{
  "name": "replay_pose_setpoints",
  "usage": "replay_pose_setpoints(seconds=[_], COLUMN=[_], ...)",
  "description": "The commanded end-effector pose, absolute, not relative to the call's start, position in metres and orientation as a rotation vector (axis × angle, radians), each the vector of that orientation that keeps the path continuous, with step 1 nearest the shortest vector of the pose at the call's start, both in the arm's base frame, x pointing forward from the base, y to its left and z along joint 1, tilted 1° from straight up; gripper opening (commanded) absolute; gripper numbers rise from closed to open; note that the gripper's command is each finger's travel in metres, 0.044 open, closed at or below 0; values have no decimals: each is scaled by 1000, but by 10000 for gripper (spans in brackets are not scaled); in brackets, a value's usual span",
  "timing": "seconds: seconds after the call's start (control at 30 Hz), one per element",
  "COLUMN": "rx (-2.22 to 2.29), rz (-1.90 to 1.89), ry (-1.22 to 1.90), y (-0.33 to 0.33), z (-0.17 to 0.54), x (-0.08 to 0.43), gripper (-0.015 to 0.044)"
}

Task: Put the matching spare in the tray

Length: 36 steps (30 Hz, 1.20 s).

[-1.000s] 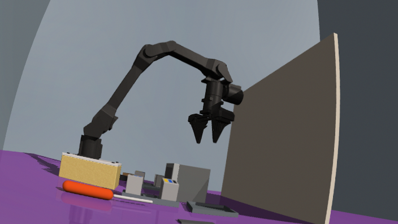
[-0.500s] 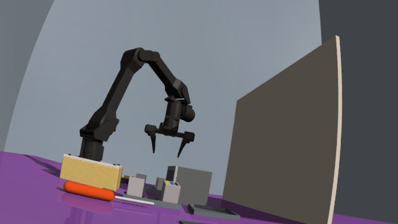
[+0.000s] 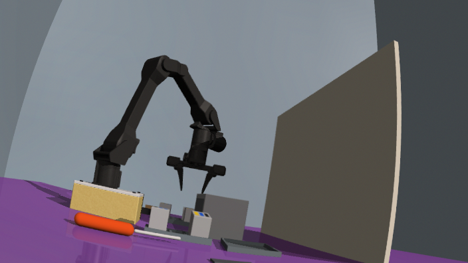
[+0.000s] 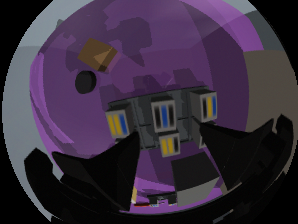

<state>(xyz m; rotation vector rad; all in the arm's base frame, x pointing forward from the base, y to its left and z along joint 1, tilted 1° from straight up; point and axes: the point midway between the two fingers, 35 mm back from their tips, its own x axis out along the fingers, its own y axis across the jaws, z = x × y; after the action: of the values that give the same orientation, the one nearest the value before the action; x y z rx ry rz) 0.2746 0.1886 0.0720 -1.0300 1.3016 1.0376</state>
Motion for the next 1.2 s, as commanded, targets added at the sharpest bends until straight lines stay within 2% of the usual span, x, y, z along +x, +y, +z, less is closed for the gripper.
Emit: replay_pose_setpoints(seconds=[0.0,1.17], rx=[-1035,-1035], rz=[1044,1044], ry=[1301,1301], y=[186,188], z=[65,21], x=[274,276], gripper=[300,300])
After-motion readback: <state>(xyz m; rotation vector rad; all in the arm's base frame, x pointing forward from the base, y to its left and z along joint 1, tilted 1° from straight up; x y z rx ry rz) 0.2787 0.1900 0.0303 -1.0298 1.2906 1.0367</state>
